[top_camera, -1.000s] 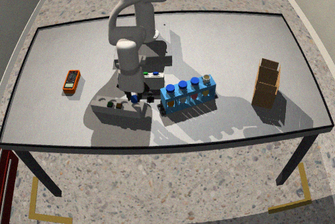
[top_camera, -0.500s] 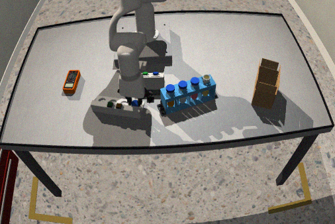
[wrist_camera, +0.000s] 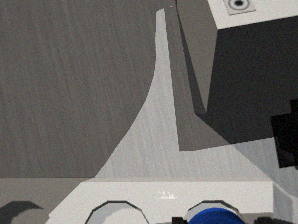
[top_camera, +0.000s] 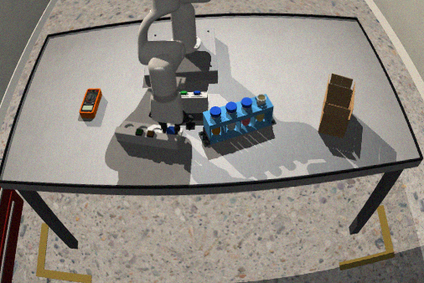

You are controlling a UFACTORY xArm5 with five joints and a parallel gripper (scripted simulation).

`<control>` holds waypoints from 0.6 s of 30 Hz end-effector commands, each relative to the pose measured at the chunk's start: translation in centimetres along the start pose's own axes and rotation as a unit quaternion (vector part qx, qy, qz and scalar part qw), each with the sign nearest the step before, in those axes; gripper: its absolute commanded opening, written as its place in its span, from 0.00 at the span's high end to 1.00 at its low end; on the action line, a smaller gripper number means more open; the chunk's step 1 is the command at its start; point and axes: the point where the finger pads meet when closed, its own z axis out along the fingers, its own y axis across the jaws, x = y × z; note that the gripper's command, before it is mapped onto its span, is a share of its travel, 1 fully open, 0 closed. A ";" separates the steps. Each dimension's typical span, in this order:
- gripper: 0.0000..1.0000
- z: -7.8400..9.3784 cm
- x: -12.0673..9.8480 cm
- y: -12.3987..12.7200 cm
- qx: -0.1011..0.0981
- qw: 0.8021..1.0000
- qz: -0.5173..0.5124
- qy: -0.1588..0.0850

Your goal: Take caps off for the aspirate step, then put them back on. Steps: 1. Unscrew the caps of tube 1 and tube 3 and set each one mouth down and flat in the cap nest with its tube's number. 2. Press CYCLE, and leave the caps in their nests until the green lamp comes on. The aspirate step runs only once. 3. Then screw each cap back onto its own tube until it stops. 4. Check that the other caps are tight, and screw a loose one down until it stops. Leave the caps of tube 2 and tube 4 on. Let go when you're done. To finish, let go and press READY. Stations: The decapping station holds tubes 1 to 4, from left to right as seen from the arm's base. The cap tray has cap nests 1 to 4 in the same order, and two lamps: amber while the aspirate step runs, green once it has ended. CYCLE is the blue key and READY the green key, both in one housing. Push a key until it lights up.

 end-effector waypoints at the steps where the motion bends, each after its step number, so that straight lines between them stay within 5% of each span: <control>1: 1.00 -0.1 -0.1 0.0 0.000 1.000 0.000 -0.002; 18: 1.00 0.3 -0.1 0.0 0.000 1.000 0.000 -0.002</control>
